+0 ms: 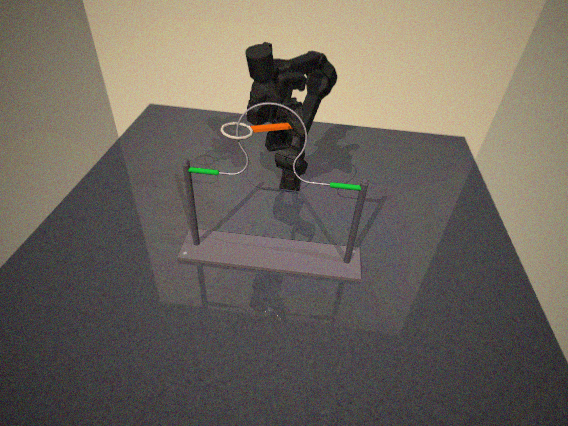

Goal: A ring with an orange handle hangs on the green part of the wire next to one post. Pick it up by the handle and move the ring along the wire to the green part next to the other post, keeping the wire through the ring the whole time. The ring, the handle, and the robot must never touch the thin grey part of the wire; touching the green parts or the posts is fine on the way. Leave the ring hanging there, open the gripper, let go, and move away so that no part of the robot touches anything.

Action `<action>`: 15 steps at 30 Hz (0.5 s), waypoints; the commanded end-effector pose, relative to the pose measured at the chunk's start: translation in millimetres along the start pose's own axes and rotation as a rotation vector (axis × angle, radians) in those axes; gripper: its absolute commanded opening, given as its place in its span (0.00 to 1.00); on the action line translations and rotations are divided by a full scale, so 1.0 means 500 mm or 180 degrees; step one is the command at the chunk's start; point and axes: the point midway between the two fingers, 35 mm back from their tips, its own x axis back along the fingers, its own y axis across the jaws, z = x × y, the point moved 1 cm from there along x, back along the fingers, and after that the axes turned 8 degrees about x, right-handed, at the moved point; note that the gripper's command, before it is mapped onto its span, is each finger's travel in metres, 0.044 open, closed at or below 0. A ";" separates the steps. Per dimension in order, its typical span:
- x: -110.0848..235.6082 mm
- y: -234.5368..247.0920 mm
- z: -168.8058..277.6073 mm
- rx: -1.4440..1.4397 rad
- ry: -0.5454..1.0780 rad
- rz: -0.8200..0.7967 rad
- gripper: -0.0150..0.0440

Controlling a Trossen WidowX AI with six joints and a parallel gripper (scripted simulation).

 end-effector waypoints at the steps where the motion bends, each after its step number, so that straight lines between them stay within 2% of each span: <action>1: -0.001 -0.003 0.000 0.0164 0.0008 0.0123 0.00; 15: -0.002 -0.017 0.000 0.0668 0.0008 0.0517 0.00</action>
